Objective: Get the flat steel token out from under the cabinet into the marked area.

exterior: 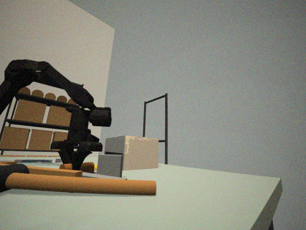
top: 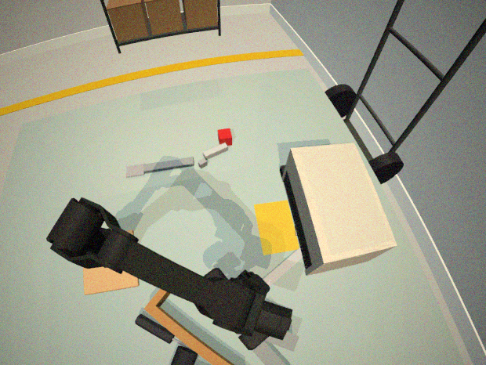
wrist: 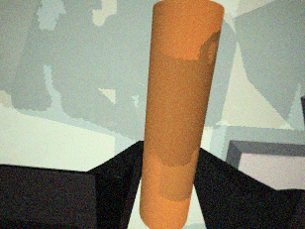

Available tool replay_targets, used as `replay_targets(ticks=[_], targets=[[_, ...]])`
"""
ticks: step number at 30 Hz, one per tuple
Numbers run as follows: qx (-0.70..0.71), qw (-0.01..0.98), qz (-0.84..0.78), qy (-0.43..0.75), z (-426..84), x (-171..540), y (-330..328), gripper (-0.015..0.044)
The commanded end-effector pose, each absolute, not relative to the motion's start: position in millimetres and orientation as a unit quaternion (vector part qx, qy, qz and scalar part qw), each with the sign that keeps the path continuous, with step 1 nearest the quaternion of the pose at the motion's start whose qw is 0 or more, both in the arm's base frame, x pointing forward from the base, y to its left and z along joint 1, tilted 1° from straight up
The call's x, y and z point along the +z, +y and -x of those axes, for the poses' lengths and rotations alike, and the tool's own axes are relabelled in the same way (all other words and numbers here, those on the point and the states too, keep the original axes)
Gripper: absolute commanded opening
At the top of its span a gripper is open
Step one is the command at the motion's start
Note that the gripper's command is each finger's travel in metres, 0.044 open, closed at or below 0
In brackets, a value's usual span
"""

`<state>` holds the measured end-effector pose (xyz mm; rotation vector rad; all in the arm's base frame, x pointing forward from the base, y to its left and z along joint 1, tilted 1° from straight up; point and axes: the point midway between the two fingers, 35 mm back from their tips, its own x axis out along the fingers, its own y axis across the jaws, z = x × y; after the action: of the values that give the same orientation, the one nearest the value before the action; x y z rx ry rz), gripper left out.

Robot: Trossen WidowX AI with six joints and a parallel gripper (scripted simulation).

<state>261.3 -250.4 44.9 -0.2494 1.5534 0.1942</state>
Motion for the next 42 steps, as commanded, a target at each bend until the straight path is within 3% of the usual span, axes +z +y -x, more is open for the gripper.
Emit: replay_targets(ticks=[1, 42], targets=[[0.086, 0.703, 0.113, 0.697, -270.4, 45.2, -248.2, 0.0], [0.086, 0.704, 0.112, 0.696, -314.0, 44.5, -229.7, 0.0]])
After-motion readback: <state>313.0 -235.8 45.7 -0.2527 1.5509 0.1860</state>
